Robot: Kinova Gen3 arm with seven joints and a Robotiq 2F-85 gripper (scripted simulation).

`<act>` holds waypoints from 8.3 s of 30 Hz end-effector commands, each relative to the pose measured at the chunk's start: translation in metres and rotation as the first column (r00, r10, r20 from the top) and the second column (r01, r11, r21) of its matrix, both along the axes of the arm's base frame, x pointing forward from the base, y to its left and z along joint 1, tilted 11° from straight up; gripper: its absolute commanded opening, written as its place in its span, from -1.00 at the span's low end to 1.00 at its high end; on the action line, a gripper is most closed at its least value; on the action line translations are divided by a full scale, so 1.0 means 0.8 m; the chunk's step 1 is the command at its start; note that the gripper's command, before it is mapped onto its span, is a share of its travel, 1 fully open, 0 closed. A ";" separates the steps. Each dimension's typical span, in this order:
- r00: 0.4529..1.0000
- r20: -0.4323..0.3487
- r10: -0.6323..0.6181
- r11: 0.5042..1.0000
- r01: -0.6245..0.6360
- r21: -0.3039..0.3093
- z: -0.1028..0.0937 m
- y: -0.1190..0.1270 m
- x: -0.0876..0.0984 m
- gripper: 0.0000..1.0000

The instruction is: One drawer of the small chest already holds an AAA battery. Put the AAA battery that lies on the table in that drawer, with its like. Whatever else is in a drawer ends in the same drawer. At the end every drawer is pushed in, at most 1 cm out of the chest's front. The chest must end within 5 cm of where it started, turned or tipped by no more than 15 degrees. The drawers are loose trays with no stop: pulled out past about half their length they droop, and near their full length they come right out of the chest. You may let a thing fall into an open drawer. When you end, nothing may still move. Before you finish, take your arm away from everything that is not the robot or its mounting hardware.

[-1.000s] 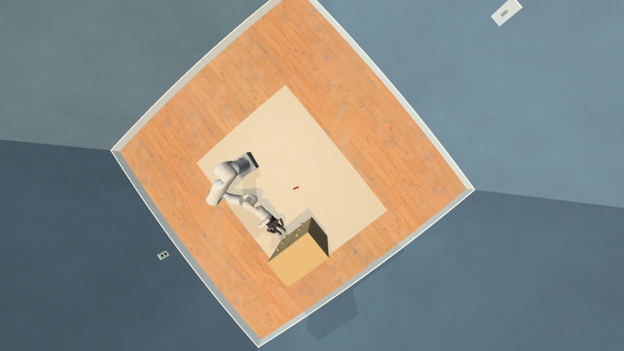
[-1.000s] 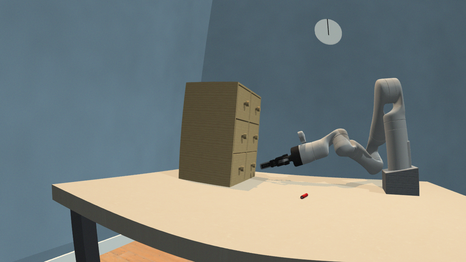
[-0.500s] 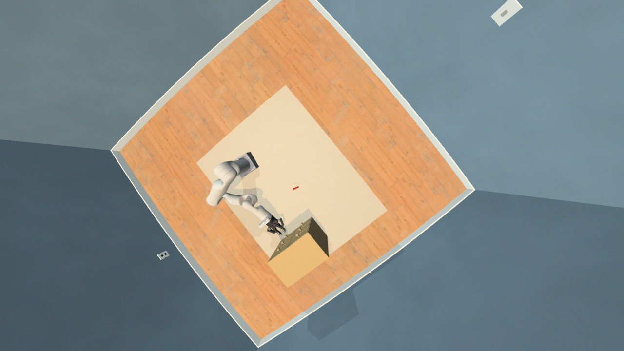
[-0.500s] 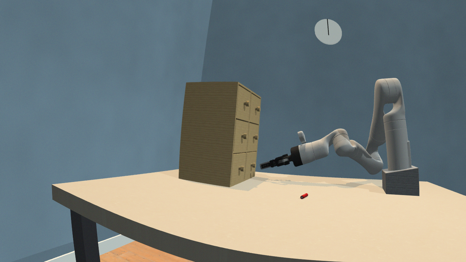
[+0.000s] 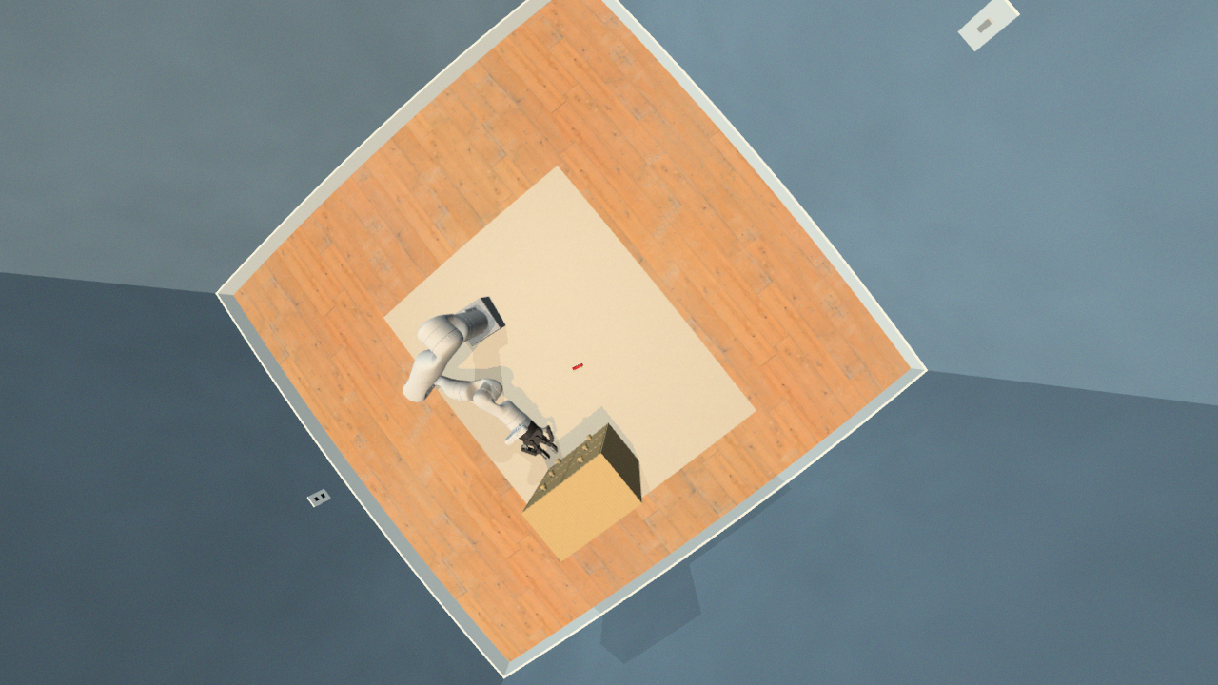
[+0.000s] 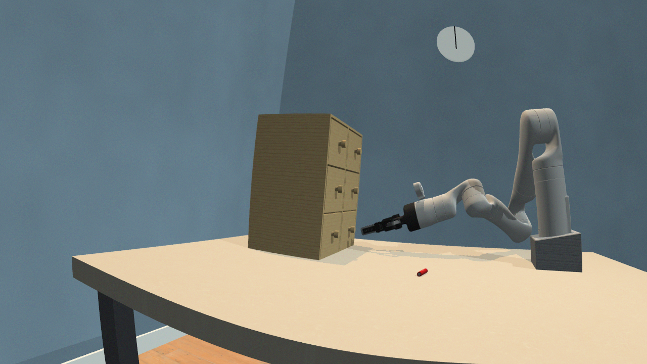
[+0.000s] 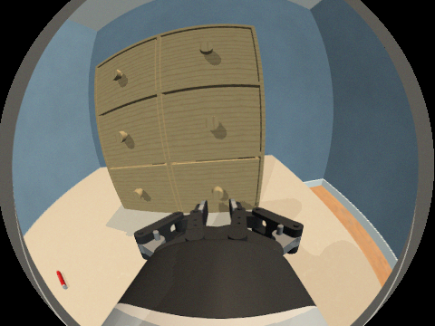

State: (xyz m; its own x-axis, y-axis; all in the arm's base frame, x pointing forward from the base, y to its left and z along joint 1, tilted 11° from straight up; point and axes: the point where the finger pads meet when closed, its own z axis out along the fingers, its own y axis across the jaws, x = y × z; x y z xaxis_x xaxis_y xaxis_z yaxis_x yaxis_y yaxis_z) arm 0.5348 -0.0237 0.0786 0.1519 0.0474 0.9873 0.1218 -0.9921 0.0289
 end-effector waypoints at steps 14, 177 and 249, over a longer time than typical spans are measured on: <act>1.000 -0.001 -0.005 1.000 0.005 0.002 -0.002 0.001 0.001 -0.34; 1.000 0.002 -0.006 1.000 0.006 0.004 -0.005 -0.004 -0.028 -0.73; 1.000 0.007 0.005 1.000 -0.005 0.007 -0.014 -0.007 -0.084 -0.34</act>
State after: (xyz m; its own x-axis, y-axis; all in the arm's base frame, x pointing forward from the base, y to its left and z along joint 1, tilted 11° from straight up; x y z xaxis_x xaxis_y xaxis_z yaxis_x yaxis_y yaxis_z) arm 0.4779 -0.0229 0.0647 0.1565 0.0524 0.9863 0.1357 -0.9903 0.0311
